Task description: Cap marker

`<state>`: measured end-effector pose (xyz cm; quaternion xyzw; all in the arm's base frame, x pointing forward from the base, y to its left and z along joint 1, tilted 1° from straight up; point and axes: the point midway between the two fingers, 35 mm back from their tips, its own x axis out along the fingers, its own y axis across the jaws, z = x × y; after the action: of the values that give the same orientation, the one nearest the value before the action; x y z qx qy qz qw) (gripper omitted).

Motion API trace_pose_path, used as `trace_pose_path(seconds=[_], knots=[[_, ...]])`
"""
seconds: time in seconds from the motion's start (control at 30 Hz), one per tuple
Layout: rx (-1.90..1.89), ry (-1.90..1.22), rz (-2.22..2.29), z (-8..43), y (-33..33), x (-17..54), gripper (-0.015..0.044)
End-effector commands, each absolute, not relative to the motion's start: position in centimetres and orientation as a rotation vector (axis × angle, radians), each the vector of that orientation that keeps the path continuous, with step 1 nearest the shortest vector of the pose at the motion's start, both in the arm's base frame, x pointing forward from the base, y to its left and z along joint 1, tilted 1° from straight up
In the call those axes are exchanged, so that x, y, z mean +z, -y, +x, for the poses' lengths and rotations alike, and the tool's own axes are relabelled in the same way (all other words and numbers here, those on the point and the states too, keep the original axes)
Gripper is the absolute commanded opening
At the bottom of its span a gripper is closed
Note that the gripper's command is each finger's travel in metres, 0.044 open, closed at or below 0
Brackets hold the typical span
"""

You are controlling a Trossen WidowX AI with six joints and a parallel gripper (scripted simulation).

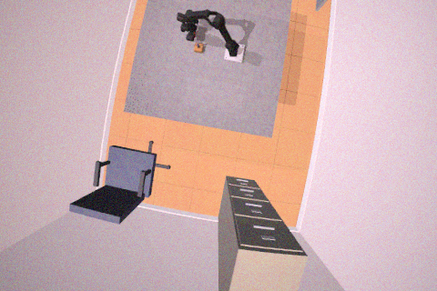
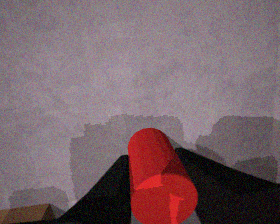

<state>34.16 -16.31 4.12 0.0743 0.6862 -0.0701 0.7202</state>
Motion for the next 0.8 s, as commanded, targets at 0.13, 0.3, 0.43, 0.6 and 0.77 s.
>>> trace_pose_path(seconds=[0.13, 0.3, 0.43, 0.6, 0.77], knots=[[-0.156, -1.516, 0.159, 34.2, 16.3, 4.5, 0.0000], [-0.156, -1.516, 0.159, 34.2, 16.4, 5.9, 0.0000], [-0.156, -1.516, 0.159, 34.2, 16.4, 7.1, 0.0000], [-0.156, -1.516, 0.159, 34.1, 16.3, 8.5, 0.0000], [-0.156, -1.516, 0.159, 33.9, 16.3, 9.9, 0.0000]])
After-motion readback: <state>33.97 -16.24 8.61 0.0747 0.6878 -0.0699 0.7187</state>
